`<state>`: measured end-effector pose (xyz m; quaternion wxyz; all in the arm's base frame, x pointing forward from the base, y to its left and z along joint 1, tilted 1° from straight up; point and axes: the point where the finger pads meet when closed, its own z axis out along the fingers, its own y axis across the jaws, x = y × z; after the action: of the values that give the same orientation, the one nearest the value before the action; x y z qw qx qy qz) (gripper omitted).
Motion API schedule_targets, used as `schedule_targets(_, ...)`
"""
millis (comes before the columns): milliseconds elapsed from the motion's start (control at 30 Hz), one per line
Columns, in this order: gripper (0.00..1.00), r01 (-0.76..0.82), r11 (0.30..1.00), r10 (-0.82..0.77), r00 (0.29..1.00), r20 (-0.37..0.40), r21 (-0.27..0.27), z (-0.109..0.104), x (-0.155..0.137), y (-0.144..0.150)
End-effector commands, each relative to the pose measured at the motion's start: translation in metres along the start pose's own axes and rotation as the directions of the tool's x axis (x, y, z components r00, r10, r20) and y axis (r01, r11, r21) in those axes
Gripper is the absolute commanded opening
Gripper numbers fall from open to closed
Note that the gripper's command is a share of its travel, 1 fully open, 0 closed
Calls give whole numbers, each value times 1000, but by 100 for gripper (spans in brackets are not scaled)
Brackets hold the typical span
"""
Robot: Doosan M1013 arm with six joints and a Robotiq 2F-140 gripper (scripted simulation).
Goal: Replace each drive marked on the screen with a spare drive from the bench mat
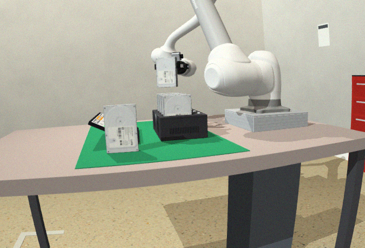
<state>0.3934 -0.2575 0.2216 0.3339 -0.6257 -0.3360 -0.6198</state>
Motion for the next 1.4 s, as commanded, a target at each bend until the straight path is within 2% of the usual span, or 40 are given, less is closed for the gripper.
schedule_targets(0, 10, 1, 1000, -1, 1000, 0, 0, 0, 0, 0)
schedule_targets(1367, 10, 1, 1000, -1, 1000, 0, 0, -13, 1, 19)
